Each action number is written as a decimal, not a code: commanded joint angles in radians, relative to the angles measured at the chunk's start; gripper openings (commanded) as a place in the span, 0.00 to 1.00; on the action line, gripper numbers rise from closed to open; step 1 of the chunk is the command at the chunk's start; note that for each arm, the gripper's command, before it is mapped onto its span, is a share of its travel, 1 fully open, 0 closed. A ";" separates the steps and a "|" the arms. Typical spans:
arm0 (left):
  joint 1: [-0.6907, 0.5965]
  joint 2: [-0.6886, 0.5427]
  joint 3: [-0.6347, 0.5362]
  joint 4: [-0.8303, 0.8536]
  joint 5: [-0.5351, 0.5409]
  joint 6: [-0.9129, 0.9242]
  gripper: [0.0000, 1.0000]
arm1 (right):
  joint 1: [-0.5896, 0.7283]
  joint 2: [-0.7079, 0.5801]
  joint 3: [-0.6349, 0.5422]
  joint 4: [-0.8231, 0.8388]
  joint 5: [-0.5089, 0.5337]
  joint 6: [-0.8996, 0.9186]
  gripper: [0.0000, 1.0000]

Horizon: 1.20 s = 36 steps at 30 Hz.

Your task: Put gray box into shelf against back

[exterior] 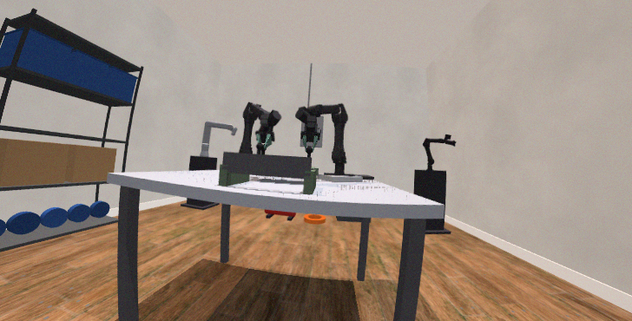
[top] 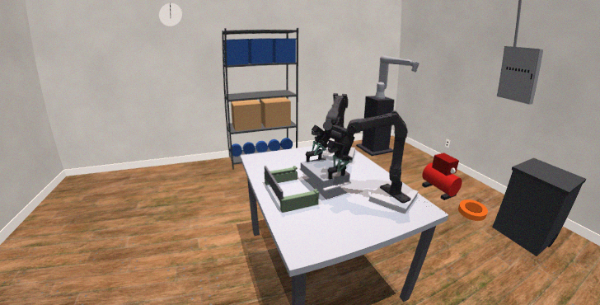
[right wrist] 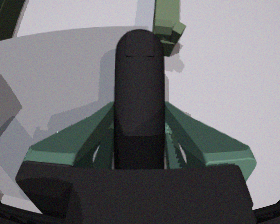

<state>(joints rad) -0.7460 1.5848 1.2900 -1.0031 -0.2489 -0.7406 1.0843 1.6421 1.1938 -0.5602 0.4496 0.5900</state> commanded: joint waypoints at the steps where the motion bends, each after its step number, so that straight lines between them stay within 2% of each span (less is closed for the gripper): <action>1: -0.008 -0.080 0.092 -0.033 -0.034 0.025 0.14 | 0.013 -0.084 0.085 -0.025 0.067 -0.029 0.14; 8: -0.016 -0.099 0.059 0.040 -0.025 0.064 0.14 | 0.063 -0.093 0.065 -0.016 0.127 0.094 0.14; 11: -0.011 -0.095 0.065 0.031 -0.024 0.059 0.14 | 0.057 -0.088 0.073 -0.013 0.116 0.055 0.14; 22: 0.006 -0.106 0.060 0.033 -0.022 0.075 0.14 | 0.071 -0.098 0.070 -0.028 0.131 0.085 0.14; 25: 0.001 -0.103 0.007 0.035 -0.018 0.086 0.14 | 0.080 -0.099 0.069 -0.039 0.142 0.111 0.14; 28: -0.004 -0.118 0.052 0.034 -0.019 0.079 0.14 | 0.079 -0.099 0.071 -0.035 0.138 0.094 0.14; 36: 0.007 -0.122 0.050 0.036 -0.017 0.092 0.14 | 0.089 -0.099 0.071 -0.047 0.149 0.118 0.14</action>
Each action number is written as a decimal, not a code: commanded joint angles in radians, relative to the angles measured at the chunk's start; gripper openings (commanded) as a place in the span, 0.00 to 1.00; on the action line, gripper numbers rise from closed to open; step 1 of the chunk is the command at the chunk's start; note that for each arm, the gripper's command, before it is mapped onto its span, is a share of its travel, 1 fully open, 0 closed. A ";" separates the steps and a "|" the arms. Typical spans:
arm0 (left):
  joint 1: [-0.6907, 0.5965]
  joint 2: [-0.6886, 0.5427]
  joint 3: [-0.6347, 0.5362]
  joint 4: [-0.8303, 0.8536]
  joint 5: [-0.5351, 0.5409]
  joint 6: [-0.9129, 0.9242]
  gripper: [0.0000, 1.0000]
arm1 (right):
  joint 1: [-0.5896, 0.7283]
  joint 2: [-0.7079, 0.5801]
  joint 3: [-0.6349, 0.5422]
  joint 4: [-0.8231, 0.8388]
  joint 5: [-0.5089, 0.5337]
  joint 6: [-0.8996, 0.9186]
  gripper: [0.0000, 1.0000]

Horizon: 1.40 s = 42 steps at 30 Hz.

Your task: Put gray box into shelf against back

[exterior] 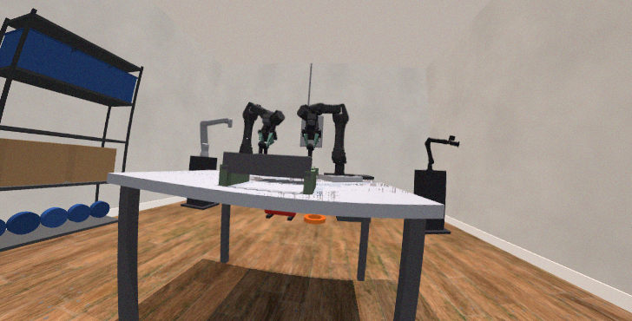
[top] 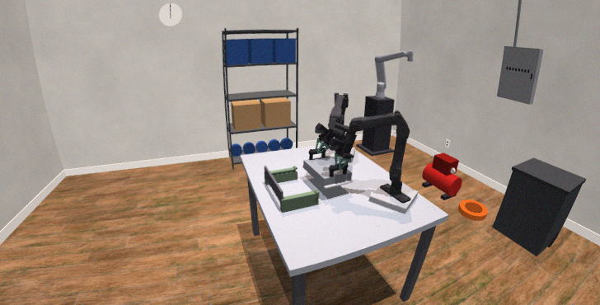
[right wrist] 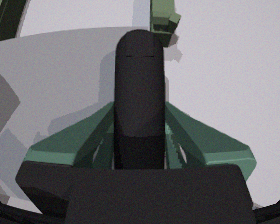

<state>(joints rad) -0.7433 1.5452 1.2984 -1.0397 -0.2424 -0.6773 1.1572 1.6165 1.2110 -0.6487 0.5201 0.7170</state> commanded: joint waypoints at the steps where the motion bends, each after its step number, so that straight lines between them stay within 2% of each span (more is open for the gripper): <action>1: -0.001 -0.082 0.041 0.073 -0.022 0.032 0.14 | 0.018 -0.073 0.053 0.039 0.082 -0.003 0.14; 3: 0.007 -0.076 -0.001 0.075 -0.020 0.040 0.14 | 0.024 -0.074 0.053 0.031 0.088 0.017 0.14; 7: -0.005 -0.089 0.036 0.074 -0.020 0.035 0.14 | 0.028 -0.074 0.055 0.033 0.087 0.005 0.14; 15: 0.001 -0.092 0.033 0.075 -0.017 0.049 0.14 | 0.039 -0.074 0.055 0.018 0.100 0.033 0.14; 17: 0.002 -0.088 -0.008 0.077 -0.015 0.057 0.14 | 0.043 -0.074 0.055 0.009 0.106 0.054 0.14; 27: 0.006 -0.099 0.026 0.077 -0.013 0.064 0.14 | 0.055 -0.074 0.056 -0.002 0.115 0.065 0.14; 30: 0.004 -0.089 0.006 0.081 -0.013 0.059 0.14 | 0.053 -0.074 0.054 0.006 0.111 0.054 0.14; 31: 0.003 -0.078 -0.034 0.097 -0.012 0.060 0.14 | 0.041 -0.061 0.041 0.020 0.113 0.054 0.14; 37: 0.013 -0.099 0.007 0.098 -0.013 0.062 0.14 | 0.032 -0.070 0.046 0.019 0.114 0.056 0.14; 39: 0.007 -0.091 -0.055 0.107 -0.011 0.062 0.14 | 0.035 -0.069 0.042 0.026 0.114 0.056 0.14; 42: 0.014 -0.102 -0.007 0.105 -0.012 0.062 0.14 | 0.034 -0.068 0.041 0.024 0.114 0.055 0.14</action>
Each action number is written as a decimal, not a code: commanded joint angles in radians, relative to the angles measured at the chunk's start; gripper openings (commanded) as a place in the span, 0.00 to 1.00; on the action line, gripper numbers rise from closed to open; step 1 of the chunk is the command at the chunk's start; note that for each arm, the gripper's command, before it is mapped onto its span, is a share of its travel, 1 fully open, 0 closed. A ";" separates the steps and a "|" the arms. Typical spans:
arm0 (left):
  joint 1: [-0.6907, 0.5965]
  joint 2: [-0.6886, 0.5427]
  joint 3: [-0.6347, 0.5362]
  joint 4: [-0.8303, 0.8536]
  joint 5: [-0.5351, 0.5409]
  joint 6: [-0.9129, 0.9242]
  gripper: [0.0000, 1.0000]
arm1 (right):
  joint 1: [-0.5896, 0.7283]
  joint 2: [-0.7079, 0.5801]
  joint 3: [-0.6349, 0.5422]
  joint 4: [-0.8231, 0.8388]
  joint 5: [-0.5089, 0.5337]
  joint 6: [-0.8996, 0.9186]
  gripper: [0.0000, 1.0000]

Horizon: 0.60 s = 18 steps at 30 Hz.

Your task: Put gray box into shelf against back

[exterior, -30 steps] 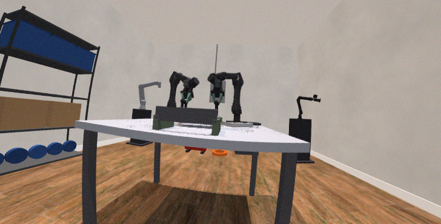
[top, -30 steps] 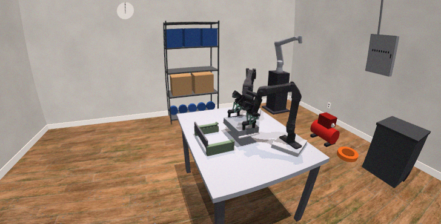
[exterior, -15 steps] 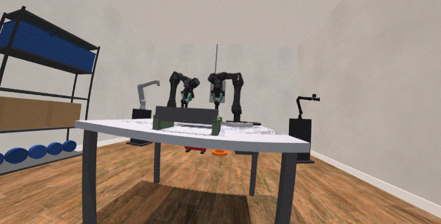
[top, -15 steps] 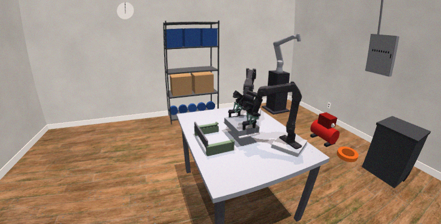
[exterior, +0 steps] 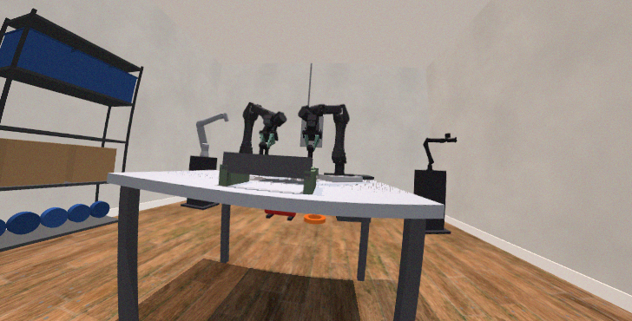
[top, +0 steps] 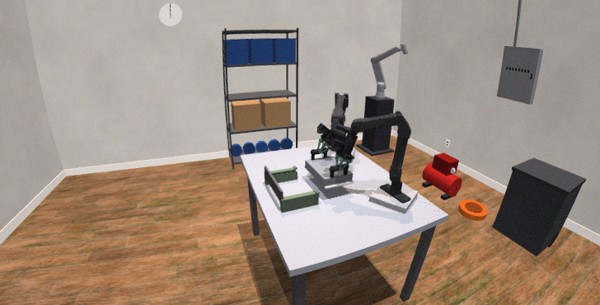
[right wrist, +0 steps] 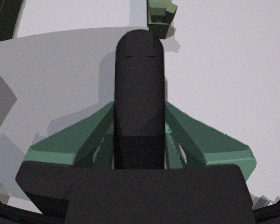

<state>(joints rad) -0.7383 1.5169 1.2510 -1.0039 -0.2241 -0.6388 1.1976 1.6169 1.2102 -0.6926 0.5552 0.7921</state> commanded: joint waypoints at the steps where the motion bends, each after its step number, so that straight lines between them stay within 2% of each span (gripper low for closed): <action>1: 0.009 -0.075 0.044 0.071 -0.031 0.024 0.14 | -0.006 -0.068 0.041 0.070 0.079 -0.020 0.14; 5: 0.010 -0.073 0.042 0.071 -0.031 0.023 0.14 | -0.006 -0.067 0.039 0.070 0.079 -0.020 0.14; 7: 0.011 -0.064 -0.017 0.087 -0.029 0.024 0.14 | -0.006 -0.058 -0.001 0.084 0.077 -0.021 0.14; 11: 0.011 -0.074 0.025 0.087 -0.030 0.025 0.14 | -0.008 -0.064 0.024 0.085 0.078 -0.021 0.14; 18: 0.010 -0.075 0.028 0.085 -0.030 0.024 0.14 | 0.000 -0.065 0.028 0.084 0.078 -0.020 0.14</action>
